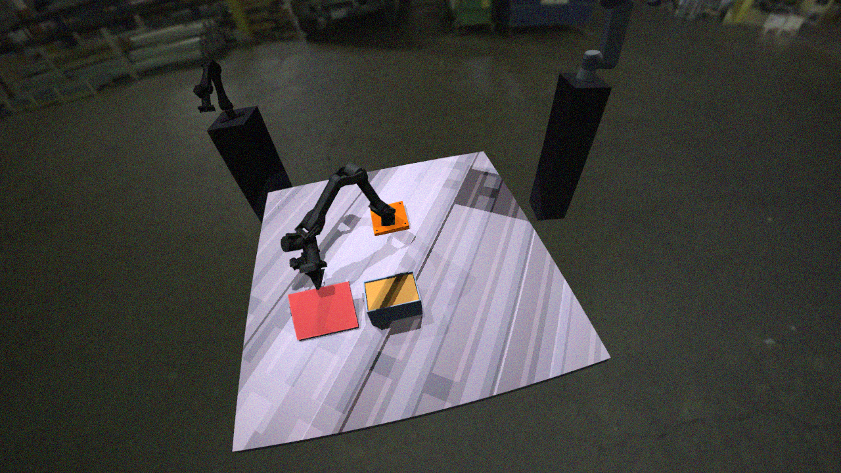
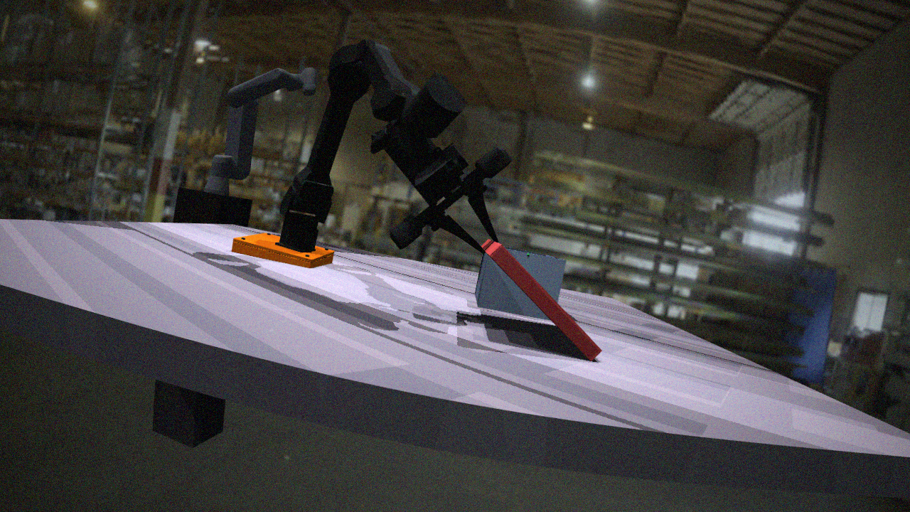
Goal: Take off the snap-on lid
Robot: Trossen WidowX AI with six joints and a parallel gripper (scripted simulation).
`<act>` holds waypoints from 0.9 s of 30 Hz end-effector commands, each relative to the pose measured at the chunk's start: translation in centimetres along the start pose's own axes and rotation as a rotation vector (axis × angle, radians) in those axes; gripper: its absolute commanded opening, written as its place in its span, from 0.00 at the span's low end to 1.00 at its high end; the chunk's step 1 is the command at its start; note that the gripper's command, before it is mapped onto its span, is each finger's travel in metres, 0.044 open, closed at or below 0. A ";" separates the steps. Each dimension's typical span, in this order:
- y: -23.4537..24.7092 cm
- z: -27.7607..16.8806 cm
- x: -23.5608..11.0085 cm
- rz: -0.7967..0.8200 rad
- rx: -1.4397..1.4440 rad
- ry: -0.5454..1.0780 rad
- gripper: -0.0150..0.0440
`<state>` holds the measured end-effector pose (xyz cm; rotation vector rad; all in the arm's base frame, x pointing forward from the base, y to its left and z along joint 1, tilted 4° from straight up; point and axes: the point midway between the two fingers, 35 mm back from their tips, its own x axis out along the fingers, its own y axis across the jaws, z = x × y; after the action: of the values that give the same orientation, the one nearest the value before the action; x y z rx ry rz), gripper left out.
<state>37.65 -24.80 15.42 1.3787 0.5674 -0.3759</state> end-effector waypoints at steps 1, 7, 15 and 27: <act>-0.3 0.0 0.3 0.003 0.001 0.003 0.25; -0.6 0.0 0.6 0.003 0.001 0.003 0.25; -1.1 0.0 1.0 0.003 0.001 0.003 0.25; -1.9 -0.1 1.6 0.003 0.001 0.003 0.25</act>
<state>37.97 -25.13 14.44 1.3631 0.5425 -0.3578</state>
